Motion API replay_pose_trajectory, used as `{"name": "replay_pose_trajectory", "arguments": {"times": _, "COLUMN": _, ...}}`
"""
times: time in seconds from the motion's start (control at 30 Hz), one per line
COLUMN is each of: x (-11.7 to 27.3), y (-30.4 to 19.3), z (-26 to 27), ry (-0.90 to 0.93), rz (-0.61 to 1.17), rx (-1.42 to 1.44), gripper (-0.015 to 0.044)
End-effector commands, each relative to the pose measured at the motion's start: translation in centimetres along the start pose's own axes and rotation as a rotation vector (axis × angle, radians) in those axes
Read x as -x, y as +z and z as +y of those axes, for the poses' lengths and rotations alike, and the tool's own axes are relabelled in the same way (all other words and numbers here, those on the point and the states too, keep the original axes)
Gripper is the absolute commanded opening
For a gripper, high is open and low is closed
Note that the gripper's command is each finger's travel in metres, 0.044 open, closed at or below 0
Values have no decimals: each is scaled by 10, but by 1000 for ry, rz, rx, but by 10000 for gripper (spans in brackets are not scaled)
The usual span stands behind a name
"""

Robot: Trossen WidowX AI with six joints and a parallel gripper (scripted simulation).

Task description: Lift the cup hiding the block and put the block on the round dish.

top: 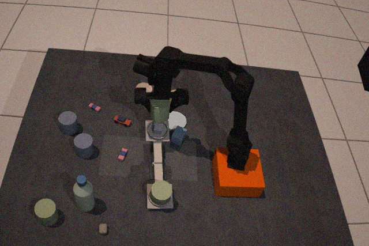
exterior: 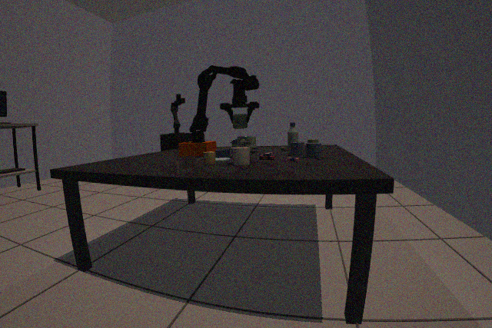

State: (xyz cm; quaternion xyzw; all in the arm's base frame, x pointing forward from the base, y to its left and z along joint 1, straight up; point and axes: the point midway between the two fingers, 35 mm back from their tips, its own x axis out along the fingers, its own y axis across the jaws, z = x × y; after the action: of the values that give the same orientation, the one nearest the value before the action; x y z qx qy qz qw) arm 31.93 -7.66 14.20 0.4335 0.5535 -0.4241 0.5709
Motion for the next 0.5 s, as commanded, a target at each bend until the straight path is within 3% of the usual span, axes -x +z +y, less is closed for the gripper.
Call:
{"name": "replay_pose_trajectory", "arguments": {"times": 0.0, "x": 8, "y": 0, "z": -1, "ry": 9, "rz": -8, "rx": -4, "gripper": 0}}
{"name": "replay_pose_trajectory", "arguments": {"times": 0.47, "x": 3, "y": 0, "z": 0, "ry": 1, "rz": -1, "rx": 0, "gripper": 0}}
